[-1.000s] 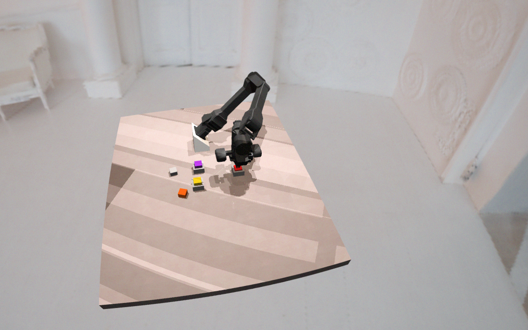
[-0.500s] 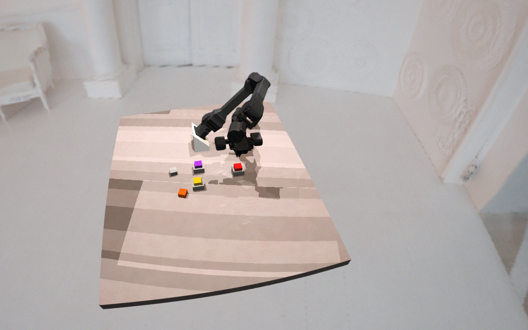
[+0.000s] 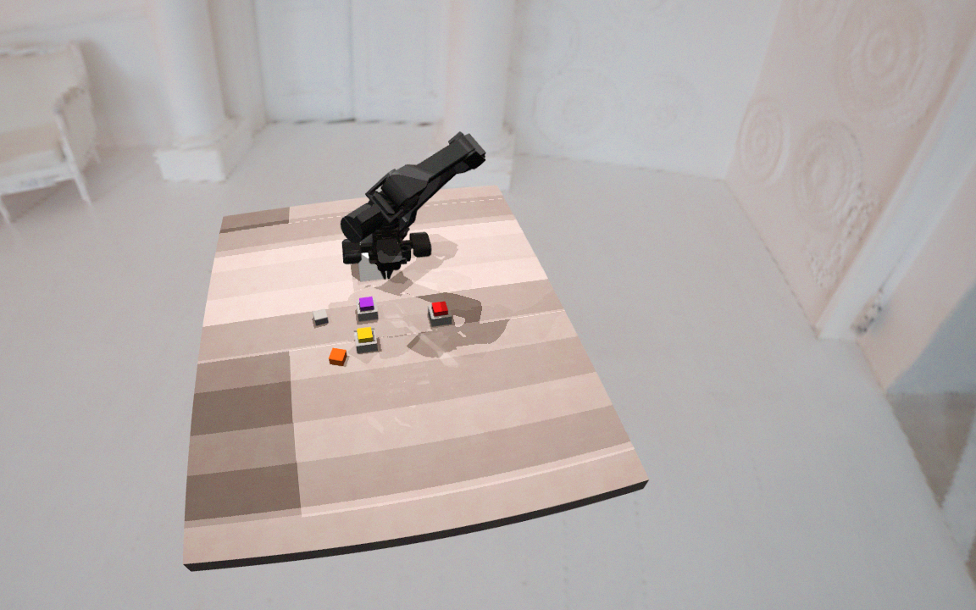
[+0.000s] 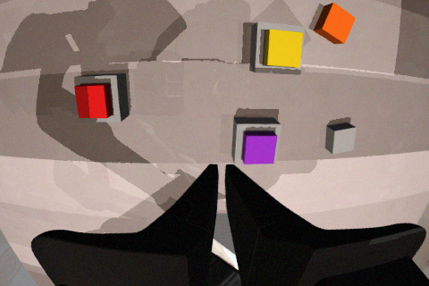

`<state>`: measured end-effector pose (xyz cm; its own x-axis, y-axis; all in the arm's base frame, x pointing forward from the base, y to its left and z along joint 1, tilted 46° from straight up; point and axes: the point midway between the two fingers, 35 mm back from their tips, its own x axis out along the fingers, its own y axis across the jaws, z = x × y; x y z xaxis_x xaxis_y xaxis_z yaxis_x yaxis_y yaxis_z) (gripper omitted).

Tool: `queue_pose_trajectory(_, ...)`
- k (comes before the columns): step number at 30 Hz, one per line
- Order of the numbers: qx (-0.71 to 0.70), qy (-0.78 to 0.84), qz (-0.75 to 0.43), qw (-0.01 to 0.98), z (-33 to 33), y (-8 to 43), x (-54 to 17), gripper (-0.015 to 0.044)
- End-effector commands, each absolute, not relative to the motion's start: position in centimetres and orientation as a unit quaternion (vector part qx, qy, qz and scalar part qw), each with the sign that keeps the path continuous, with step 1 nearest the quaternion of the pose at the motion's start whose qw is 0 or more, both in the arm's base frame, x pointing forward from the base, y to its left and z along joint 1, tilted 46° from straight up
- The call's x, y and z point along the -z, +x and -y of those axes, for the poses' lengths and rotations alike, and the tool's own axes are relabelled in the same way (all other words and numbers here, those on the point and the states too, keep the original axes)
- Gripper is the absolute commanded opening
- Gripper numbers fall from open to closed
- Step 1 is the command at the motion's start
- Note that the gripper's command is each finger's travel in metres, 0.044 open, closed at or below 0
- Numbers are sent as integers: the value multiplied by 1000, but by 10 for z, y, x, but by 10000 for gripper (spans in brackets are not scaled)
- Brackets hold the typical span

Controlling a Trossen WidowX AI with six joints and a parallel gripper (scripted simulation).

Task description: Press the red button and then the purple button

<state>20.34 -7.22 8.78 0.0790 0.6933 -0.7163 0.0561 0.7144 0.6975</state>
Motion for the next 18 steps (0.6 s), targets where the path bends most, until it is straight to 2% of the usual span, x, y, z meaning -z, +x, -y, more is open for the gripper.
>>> queue_pose_trajectory(1,-245,299,-636,668,97,174,-54,20)
queue_pose_trajectory(6,-248,300,-635,668,99,169,-46,20)
queue_pose_trajectory(12,-249,300,-634,668,58,173,-6,20)
queue_pose_trajectory(18,-249,300,-634,668,55,173,-3,20)
